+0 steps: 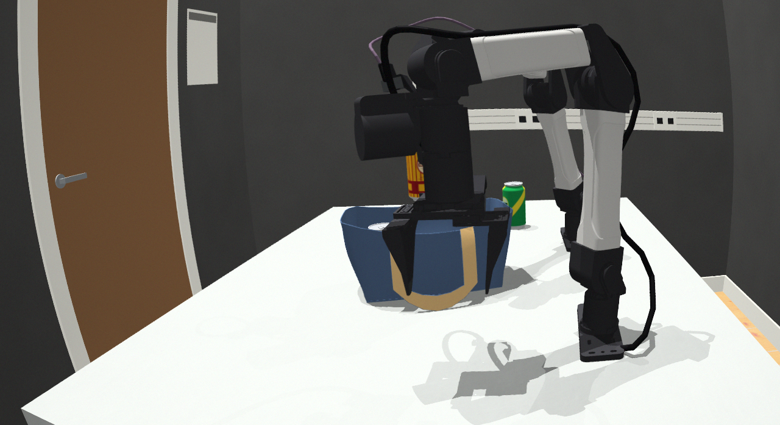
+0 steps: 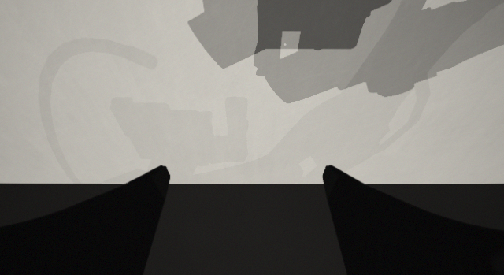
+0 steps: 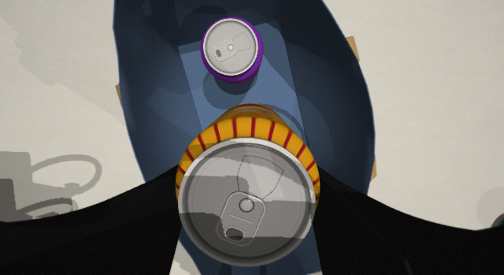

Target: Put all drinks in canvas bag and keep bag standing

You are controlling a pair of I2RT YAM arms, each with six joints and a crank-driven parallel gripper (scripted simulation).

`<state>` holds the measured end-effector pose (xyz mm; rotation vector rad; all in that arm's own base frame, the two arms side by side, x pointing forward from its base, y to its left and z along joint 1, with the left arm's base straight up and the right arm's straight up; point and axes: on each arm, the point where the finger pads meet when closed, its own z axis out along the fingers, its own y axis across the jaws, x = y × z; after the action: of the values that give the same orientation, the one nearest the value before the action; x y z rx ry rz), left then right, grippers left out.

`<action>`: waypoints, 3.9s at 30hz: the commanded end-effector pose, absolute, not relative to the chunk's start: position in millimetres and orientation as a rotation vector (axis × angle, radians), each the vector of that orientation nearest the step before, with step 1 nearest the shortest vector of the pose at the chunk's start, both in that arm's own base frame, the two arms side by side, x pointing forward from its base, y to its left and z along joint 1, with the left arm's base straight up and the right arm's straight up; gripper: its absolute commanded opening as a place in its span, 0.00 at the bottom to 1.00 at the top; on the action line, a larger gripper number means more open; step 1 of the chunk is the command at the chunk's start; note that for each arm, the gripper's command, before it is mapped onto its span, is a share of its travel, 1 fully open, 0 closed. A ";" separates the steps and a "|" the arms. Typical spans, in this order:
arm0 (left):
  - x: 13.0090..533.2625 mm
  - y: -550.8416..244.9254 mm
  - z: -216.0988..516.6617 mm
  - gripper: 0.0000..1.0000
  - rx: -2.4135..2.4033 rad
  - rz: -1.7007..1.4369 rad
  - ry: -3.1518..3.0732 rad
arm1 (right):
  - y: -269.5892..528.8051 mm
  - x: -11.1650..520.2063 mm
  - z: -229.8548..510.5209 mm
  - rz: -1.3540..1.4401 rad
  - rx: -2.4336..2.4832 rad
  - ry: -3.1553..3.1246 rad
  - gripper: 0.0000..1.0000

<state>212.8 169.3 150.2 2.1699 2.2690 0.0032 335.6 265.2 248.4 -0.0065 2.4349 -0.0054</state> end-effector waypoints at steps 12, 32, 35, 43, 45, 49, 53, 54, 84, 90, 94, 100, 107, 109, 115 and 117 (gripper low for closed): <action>217.7 172.5 157.5 1.00 2.150 0.025 2.272 | 265.4 343.7 266.5 0.086 0.043 2.322 0.74; 217.7 172.5 157.5 1.00 2.150 0.025 2.272 | 265.9 344.8 249.5 0.090 0.042 2.318 0.74; 217.7 172.5 157.5 1.00 2.150 0.025 2.272 | 265.9 344.7 240.0 0.083 0.041 2.326 0.74; 217.7 172.5 157.5 1.00 2.150 0.025 2.272 | 266.8 345.2 232.7 0.088 0.039 2.321 0.74; 217.7 172.5 157.5 1.00 2.150 0.025 2.272 | 266.9 345.1 229.2 0.087 0.037 2.323 0.74; 217.7 172.5 157.5 1.00 2.150 0.025 2.272 | 267.4 345.4 229.3 0.090 0.038 2.321 0.74; 217.7 172.5 157.5 1.00 2.150 0.025 2.272 | 267.2 344.6 217.1 0.079 0.033 2.331 0.74; 217.7 172.5 157.5 1.00 2.150 0.025 2.272 | 267.6 345.0 217.3 0.081 0.033 2.330 0.74; 217.7 172.5 157.5 1.00 2.150 0.025 2.272 | 273.1 345.6 187.7 0.091 0.026 2.328 0.74; 217.7 172.5 157.5 1.00 2.150 0.025 2.272 | 274.0 344.7 174.1 0.085 0.019 2.336 0.74; 217.7 172.5 157.5 1.00 2.150 0.025 2.272 | 275.1 344.7 166.7 0.087 0.026 2.339 0.74; 217.7 172.5 157.5 1.00 2.150 0.025 2.272 | 277.6 345.9 156.5 0.072 0.010 2.350 0.74; 217.7 172.5 157.5 1.00 2.150 0.025 2.272 | 274.0 346.8 143.1 0.061 0.014 2.360 0.74; 217.7 172.5 157.5 1.00 2.150 0.025 2.272 | 275.2 350.1 152.4 0.085 0.029 2.335 0.74; 217.7 172.5 157.5 1.00 2.150 0.025 2.272 | 274.5 349.2 124.6 0.045 0.019 2.370 0.74; 217.7 172.5 157.5 1.00 2.150 0.025 2.272 | 275.0 348.1 134.1 0.065 0.028 2.357 0.74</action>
<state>212.8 169.3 150.2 2.1699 2.2690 0.0032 335.7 266.2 112.7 -0.0080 2.4345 -0.0029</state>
